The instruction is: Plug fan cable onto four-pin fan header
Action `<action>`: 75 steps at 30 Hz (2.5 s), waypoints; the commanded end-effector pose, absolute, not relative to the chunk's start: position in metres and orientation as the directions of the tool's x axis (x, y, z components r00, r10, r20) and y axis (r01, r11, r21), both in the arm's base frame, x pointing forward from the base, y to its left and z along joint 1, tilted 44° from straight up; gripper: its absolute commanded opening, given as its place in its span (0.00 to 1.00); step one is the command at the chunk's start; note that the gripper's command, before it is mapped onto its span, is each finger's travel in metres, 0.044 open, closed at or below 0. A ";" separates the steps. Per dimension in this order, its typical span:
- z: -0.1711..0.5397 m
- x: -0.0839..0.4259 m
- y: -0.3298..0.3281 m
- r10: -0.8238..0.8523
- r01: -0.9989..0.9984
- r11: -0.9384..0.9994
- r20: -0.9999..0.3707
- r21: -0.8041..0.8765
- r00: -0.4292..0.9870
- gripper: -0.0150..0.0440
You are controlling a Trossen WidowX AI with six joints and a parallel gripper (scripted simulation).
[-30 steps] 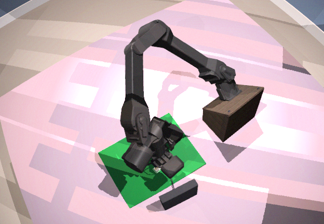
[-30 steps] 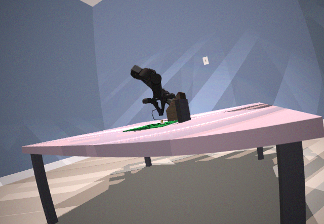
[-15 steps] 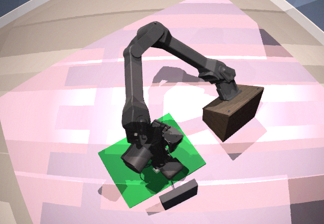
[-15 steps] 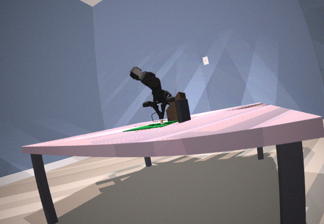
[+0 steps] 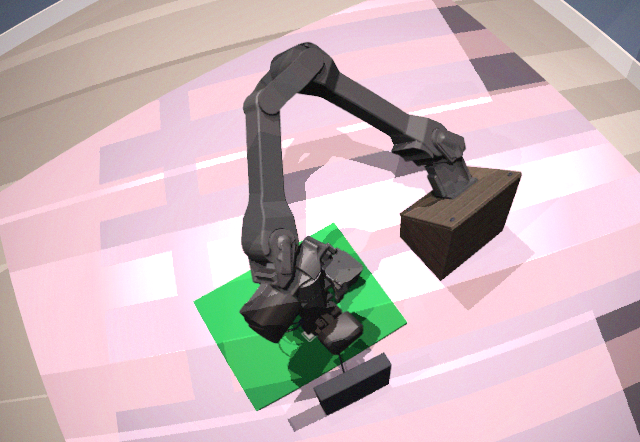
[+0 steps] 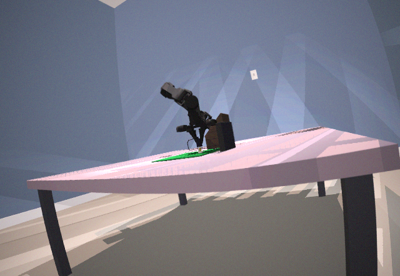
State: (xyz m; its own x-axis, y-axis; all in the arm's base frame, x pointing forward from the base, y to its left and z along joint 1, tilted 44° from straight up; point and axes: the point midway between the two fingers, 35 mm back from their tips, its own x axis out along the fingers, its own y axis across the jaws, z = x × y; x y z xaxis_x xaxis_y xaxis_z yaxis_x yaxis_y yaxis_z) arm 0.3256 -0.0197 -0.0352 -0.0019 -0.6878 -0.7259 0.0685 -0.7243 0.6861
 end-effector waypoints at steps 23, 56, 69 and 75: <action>-0.039 0.326 -0.024 -0.691 0.076 -0.720 -0.723 0.689 -0.001 0.25; -0.046 0.326 -0.030 -0.692 0.075 -0.720 -0.722 0.690 -0.001 0.25; -0.051 0.326 -0.035 -0.692 0.075 -0.720 -0.722 0.690 -0.001 0.25; -0.053 0.326 -0.037 -0.692 0.075 -0.720 -0.722 0.690 -0.001 0.25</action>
